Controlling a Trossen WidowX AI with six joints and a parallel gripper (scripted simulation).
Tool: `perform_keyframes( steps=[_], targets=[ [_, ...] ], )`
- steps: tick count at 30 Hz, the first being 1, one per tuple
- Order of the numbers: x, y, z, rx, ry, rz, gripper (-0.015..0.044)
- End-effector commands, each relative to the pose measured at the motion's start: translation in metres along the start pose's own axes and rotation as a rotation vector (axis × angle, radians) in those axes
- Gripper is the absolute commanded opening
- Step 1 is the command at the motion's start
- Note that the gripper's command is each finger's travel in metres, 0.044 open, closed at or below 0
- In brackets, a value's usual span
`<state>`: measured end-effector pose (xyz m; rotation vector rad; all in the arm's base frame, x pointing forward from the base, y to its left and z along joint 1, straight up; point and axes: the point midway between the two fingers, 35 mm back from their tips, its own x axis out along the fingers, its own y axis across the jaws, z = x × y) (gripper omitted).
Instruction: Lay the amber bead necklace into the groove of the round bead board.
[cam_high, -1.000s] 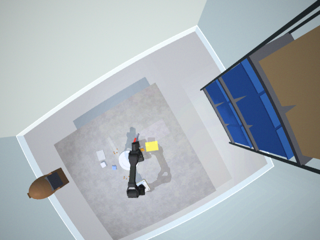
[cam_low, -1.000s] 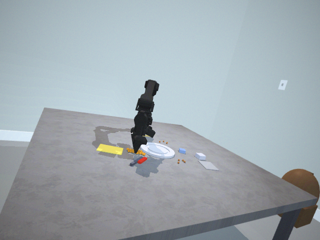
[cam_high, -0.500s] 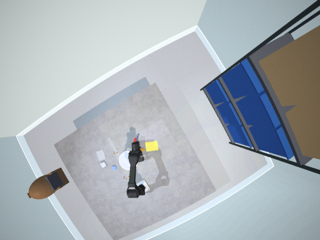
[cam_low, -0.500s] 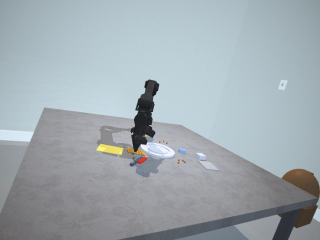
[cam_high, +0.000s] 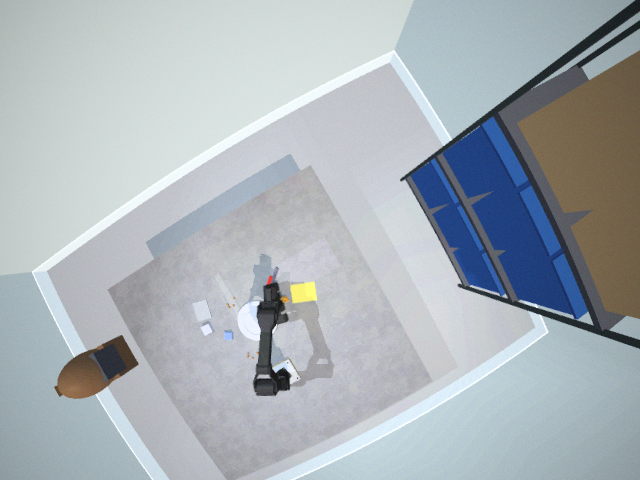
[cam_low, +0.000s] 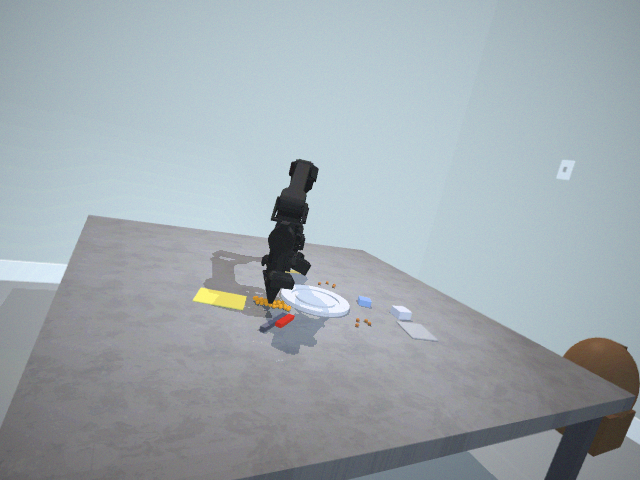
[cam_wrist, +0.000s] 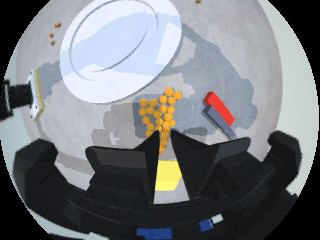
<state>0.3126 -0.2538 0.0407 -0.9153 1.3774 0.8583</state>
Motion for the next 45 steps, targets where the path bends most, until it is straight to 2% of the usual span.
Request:
perform_keyframes(
  steps=[1,31,45],
  targets=[
    [-0.001,0.000,0.000,0.000,0.000,-0.001,0.0000],
    [-0.001,0.000,0.000,0.000,0.000,-0.001,0.0000],
    [-0.025,0.000,0.000,-0.003,-0.004,-0.002,0.0368]
  ],
)
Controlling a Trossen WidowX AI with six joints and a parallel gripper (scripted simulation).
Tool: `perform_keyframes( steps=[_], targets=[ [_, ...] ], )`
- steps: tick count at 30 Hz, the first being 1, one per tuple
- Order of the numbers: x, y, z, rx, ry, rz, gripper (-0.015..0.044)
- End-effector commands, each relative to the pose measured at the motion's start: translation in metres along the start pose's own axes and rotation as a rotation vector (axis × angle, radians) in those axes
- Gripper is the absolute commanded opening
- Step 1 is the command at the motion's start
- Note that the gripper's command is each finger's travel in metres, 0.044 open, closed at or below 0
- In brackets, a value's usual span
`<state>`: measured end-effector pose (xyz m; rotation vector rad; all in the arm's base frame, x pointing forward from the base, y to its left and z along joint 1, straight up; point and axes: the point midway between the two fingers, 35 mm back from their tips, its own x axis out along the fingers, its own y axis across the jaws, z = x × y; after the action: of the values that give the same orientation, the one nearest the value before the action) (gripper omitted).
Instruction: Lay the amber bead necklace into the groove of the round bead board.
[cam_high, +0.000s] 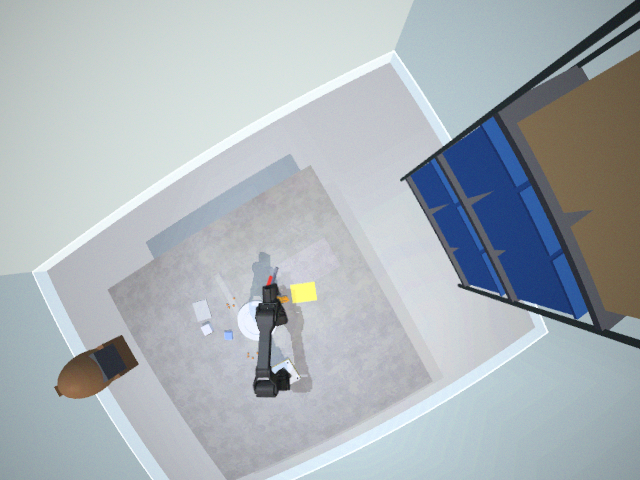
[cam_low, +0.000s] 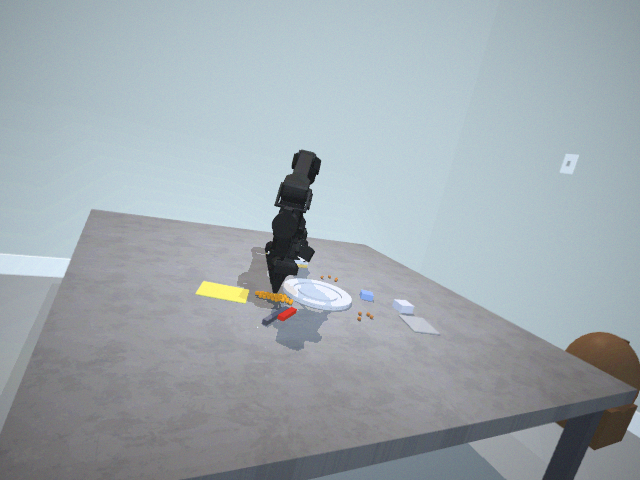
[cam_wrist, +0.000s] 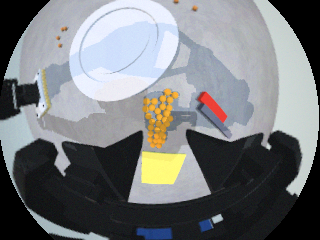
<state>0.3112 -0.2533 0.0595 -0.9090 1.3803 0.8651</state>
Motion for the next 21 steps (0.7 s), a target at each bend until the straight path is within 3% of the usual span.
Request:
perform_keyframes(
  steps=[1,3,21],
  targets=[
    [-0.0063,-0.0009,0.0003,-0.004,-0.002,-0.010,0.0394],
    [-0.0063,-0.0009,0.0003,-0.004,-0.002,-0.010,0.0440],
    [-0.0063,-0.0009,0.0003,-0.004,-0.002,-0.010,0.0440]
  ],
)
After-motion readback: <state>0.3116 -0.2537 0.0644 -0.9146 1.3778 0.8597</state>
